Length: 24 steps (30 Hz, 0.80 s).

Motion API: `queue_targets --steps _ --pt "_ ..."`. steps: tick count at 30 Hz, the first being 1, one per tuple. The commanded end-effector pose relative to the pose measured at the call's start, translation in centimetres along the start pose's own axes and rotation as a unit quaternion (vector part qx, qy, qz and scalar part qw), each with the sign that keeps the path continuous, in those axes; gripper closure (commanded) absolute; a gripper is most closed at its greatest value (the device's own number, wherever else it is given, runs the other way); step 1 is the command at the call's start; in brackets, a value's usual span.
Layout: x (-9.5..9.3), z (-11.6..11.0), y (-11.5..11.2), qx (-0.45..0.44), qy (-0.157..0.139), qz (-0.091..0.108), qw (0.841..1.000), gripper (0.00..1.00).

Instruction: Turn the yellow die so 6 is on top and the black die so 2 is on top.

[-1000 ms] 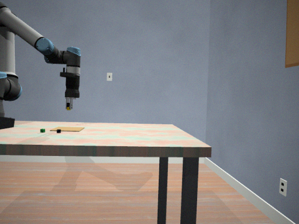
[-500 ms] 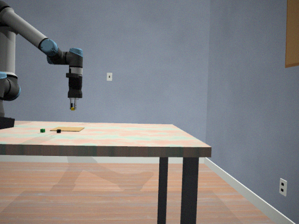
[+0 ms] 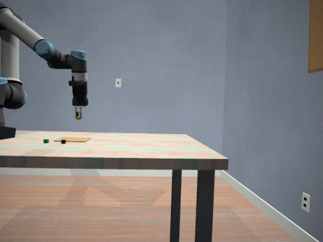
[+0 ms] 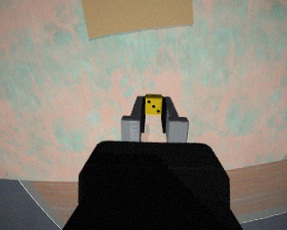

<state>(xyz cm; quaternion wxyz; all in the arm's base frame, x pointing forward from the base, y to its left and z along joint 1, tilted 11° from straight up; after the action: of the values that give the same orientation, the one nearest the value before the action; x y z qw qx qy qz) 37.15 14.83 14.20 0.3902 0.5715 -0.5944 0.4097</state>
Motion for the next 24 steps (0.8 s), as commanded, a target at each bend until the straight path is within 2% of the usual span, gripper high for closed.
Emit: queue_targets --steps 1,2,6,7,9,10,12,14,17,19,24 --pt "-0.1 0.7 0.1 0.004 -0.073 0.006 0.997 0.66" --pt "-0.1 0.7 0.1 0.004 -0.073 0.006 0.997 0.66" --pt "-0.3 1.5 0.2 0.004 -0.144 0.012 0.99 0.66" --pt "-0.3 1.6 0.2 0.004 -0.147 0.012 0.989 0.66" --pt "-0.4 2.0 0.2 0.004 -0.181 0.016 0.983 0.66" --pt "-0.4 2.0 0.2 0.004 -0.185 0.017 0.983 0.66" --pt "-0.6 2.5 0.2 0.004 -0.22 0.019 0.975 0.66" --pt "-0.6 2.7 0.2 0.004 -0.238 0.022 0.971 0.66" --pt "-0.9 3.2 0.3 0.005 -0.284 0.024 0.959 0.66" --pt "-0.9 3.2 0.3 0.005 -0.284 0.024 0.959 0.66" --pt "-1.4 3.9 0.3 0.005 -0.348 0.029 0.937 0.66"
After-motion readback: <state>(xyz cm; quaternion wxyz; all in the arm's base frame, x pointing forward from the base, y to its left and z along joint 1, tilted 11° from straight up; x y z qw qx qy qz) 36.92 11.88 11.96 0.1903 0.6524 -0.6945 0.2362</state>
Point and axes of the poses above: the point where the finger pads meet when closed, its own x axis back along the fingers, its own y axis across the jaws, z = x × y, the point moved 5 cm from there along x, back along the fingers, and after that the axes turned 5 degrees about x, right-handed, at the moved point
